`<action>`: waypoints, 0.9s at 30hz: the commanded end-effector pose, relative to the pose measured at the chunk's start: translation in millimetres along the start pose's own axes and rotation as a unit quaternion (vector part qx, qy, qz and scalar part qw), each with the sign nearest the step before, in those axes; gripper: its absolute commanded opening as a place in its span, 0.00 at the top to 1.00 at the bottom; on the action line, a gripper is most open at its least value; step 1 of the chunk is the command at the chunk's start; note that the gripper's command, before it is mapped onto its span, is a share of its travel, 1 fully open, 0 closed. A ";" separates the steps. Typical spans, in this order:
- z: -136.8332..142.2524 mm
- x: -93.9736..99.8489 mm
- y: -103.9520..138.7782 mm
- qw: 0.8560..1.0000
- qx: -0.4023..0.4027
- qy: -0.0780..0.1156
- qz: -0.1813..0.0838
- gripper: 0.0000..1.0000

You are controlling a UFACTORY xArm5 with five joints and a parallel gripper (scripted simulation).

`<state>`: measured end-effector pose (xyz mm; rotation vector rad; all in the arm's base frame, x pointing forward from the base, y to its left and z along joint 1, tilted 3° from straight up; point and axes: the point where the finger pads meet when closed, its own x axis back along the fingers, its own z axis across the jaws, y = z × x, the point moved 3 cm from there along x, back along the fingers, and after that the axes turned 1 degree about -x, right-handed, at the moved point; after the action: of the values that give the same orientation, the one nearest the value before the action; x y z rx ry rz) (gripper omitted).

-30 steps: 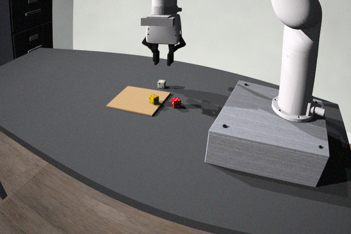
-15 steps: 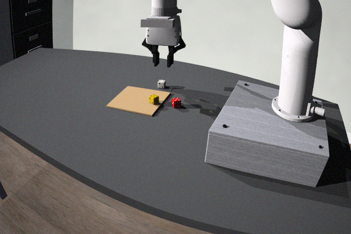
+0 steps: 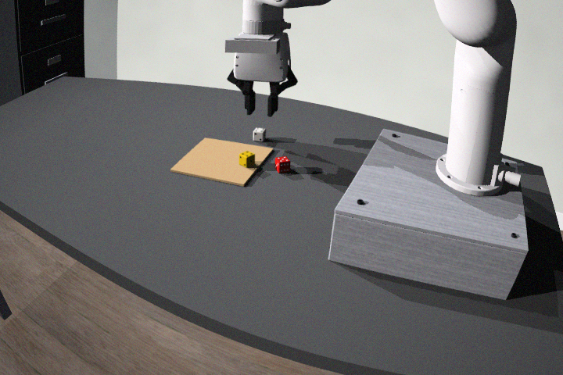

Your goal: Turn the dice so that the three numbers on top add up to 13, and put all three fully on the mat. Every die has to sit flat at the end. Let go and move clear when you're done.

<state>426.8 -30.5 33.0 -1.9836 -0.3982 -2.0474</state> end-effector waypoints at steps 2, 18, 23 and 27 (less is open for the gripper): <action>1.4 -6.5 0.4 1.000 0.000 0.002 -0.001 0.64; 1.8 -24.3 -0.2 1.000 0.000 0.002 -0.001 0.64; 1.9 -27.3 -0.2 1.000 0.000 0.002 -0.001 0.64; 1.9 -28.4 -0.3 1.000 0.000 0.002 -0.001 0.64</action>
<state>428.1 -29.6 4.4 -1.9836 -0.3981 -2.0473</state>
